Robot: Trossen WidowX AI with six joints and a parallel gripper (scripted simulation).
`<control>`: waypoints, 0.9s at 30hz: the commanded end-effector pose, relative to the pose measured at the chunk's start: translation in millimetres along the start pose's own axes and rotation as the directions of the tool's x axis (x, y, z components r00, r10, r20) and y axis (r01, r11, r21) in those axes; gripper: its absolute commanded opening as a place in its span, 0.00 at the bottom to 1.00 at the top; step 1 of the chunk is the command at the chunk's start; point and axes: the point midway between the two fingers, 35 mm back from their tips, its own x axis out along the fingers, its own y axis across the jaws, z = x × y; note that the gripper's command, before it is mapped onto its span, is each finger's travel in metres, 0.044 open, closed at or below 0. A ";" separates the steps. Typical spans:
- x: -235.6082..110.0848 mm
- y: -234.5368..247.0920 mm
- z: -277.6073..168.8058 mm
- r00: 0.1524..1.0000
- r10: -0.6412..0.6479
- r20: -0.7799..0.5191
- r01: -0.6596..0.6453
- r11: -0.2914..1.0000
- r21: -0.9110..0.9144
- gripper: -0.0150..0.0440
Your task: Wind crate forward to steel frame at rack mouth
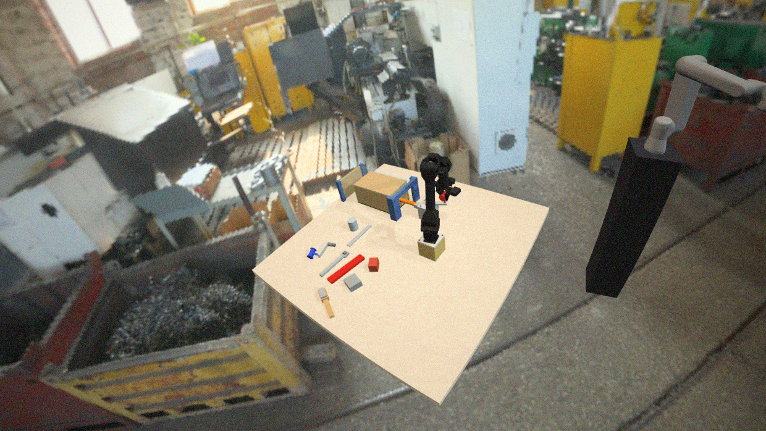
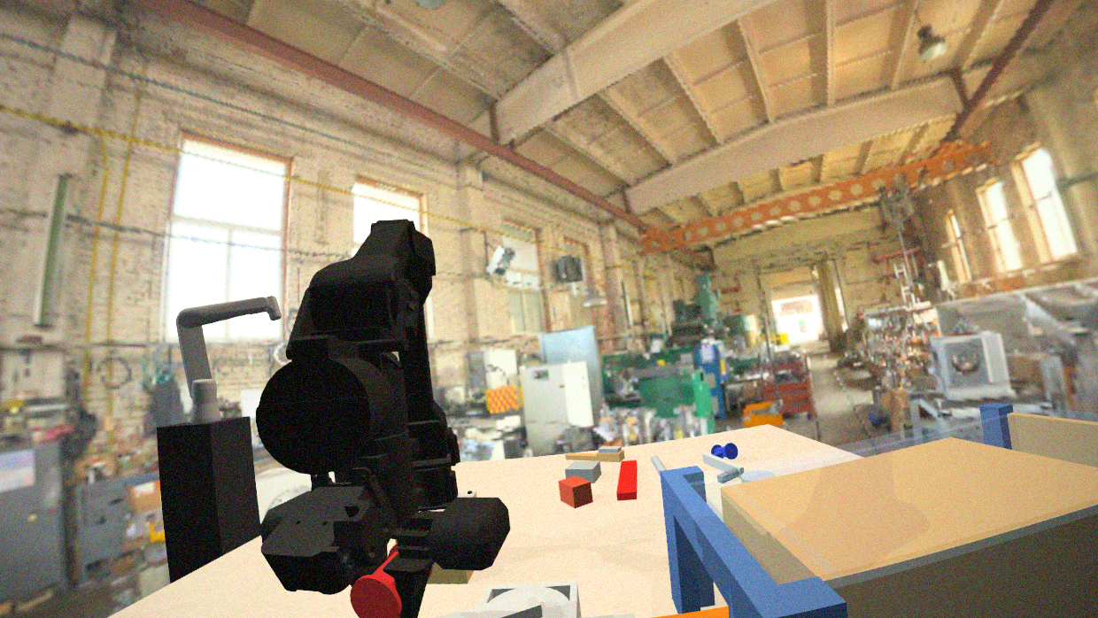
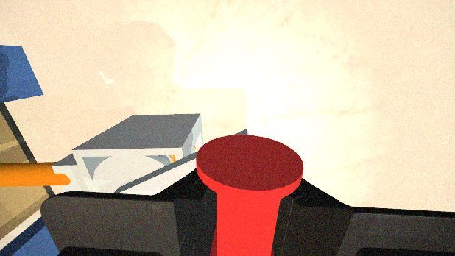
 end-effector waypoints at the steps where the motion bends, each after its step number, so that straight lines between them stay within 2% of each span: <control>1: -2.6 13.3 10.6 0.999 0.027 0.023 -0.027 1.000 -0.006 0.25; 27: -4.2 36.3 28.7 0.999 0.029 0.025 -0.029 1.000 -0.006 0.25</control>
